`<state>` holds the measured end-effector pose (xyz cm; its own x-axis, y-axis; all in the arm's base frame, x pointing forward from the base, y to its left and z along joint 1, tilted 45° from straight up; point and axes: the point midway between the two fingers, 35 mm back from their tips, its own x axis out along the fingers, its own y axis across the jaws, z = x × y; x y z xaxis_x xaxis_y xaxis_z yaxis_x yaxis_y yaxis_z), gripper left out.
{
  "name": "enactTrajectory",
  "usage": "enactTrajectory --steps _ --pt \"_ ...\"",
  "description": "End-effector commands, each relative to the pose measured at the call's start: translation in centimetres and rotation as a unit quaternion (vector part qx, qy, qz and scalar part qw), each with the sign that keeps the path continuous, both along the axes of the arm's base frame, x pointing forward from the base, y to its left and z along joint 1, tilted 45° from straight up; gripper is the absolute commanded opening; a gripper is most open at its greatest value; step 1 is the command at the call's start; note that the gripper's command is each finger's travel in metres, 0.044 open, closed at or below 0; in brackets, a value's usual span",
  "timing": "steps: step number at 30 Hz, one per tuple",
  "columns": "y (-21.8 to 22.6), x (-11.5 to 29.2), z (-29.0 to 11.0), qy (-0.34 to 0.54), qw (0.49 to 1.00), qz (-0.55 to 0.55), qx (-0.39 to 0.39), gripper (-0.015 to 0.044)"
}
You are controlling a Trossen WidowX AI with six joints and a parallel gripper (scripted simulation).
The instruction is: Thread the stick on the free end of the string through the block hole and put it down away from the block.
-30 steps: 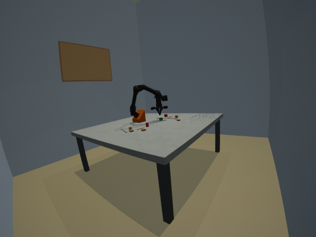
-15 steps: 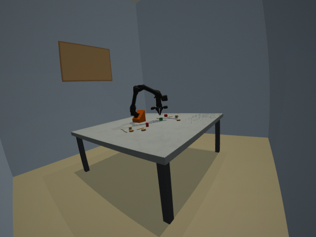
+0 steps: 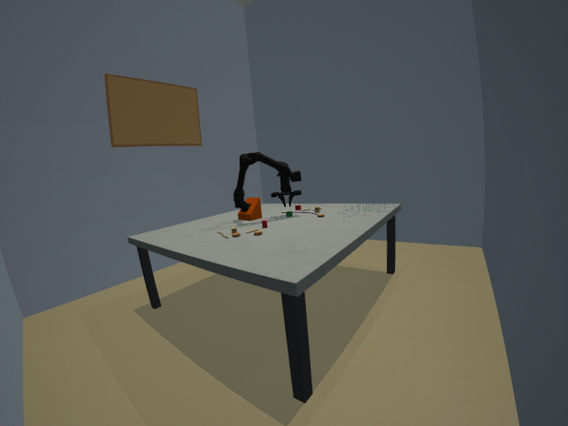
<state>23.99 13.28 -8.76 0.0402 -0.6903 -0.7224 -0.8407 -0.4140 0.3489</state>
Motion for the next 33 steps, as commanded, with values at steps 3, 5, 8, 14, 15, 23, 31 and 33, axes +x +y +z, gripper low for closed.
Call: enactTrajectory --steps 3,5,8,14,15,23,31,33 --pt "0.0 0.0 0.0 0.0 1.0 0.0 0.0 0.0" --pt "0.0 0.0 0.0 0.0 1.0 0.0 0.0 0.0" --pt "0.0 0.0 0.0 0.0 1.0 0.0 0.0 0.0" --pt "0.0 0.0 0.0 0.0 1.0 0.0 0.0 0.0" --pt "0.0 0.0 0.0 0.0 1.0 0.0 0.0 0.0" --pt "5.3 -4.7 -4.7 0.276 0.916 0.291 -0.01 0.021" --pt "7.8 -8.8 -7.9 0.443 0.767 0.462 -0.024 0.042" --pt "7.8 -8.8 -7.9 0.443 0.767 0.462 -0.024 0.044"
